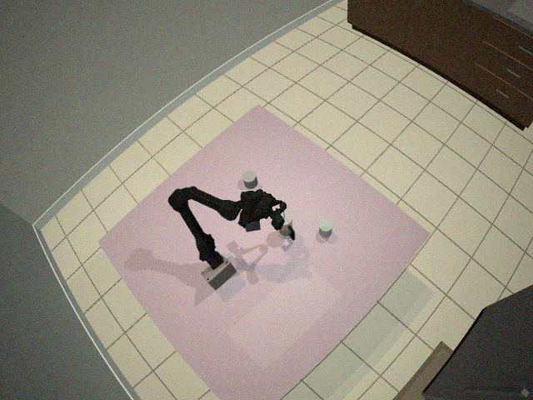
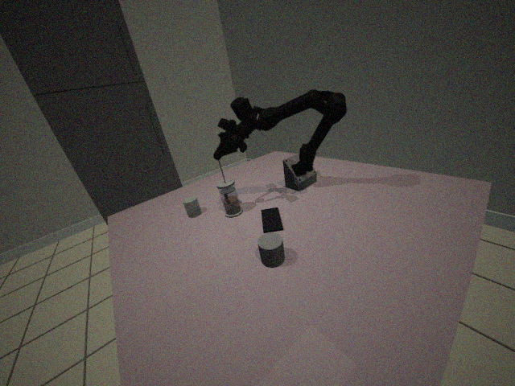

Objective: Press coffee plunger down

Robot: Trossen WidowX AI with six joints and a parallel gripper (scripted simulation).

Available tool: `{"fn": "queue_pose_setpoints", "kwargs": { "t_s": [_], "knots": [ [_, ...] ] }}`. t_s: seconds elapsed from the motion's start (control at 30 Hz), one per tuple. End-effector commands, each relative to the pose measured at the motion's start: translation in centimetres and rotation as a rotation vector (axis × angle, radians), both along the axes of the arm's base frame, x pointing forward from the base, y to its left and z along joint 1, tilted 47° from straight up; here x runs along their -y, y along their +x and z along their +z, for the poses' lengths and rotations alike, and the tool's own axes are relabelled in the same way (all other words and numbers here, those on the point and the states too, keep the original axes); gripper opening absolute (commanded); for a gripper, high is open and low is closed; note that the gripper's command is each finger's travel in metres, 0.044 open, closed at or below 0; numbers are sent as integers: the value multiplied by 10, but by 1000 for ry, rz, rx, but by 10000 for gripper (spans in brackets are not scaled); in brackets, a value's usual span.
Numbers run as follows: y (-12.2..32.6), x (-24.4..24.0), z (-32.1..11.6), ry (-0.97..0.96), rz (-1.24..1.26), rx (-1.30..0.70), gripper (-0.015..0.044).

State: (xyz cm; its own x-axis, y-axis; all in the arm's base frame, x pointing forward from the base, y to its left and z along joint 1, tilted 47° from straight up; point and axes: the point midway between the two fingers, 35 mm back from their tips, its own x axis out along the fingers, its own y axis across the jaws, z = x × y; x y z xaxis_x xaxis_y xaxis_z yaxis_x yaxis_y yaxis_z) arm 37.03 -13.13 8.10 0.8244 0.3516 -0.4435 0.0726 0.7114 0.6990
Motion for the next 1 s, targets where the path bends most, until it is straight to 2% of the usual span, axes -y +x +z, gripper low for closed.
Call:
{"fn": "queue_pose_setpoints", "kwargs": {
  "t_s": [0.0,0.97],
  "knots": [
    [-3,-14,-17,16,16,-36,126],
    [-3,-48,-51,18,15,-34,126]
  ]
}}
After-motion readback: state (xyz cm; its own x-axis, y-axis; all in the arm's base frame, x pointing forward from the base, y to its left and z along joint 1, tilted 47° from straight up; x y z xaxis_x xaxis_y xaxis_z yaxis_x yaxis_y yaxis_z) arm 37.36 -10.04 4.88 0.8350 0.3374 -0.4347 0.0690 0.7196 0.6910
